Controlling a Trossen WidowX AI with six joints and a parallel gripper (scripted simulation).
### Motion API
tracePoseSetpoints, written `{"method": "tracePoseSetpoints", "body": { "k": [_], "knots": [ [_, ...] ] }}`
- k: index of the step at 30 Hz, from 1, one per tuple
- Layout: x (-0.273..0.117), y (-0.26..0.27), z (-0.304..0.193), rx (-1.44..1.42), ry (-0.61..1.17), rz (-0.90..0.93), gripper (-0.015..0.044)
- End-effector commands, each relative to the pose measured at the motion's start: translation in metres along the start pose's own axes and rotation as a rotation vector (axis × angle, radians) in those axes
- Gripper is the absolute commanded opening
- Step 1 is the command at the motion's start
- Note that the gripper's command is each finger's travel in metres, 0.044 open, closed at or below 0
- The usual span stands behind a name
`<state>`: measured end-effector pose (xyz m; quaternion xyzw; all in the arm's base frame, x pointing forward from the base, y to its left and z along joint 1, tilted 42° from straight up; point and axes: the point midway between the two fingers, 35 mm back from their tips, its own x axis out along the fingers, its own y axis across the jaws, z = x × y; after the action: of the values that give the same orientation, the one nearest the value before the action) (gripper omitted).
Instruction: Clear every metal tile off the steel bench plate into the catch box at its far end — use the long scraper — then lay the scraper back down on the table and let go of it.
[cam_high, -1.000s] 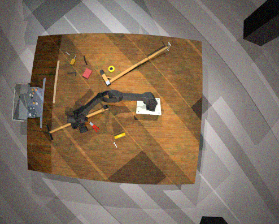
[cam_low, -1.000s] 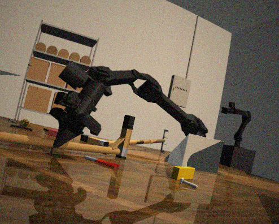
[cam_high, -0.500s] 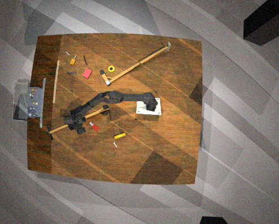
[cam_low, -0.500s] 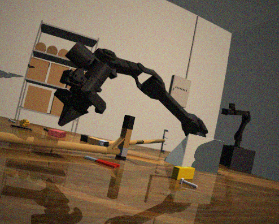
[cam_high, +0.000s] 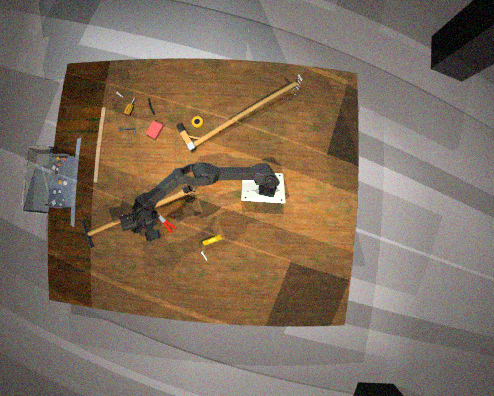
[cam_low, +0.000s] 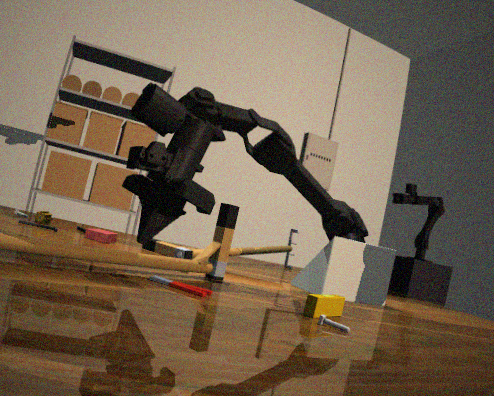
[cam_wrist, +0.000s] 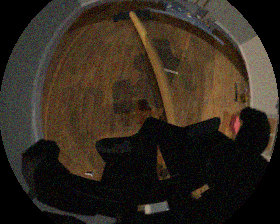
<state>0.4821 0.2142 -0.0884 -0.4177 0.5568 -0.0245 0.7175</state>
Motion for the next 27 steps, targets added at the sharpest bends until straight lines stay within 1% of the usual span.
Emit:
{"method": "tracePoseSetpoints", "body": {
  "k": [1,9,20,27],
  "knots": [
    [0.008,0.007,-0.016,0.010,0.057,-0.017,0.0000],
    [0.012,0.007,-0.017,0.010,0.057,-0.017,0.0000],
    [0.036,0.008,-0.024,0.009,0.057,-0.014,0.0000],
    [0.038,0.005,-0.024,0.009,0.057,-0.014,0.0000]
  ]
}}
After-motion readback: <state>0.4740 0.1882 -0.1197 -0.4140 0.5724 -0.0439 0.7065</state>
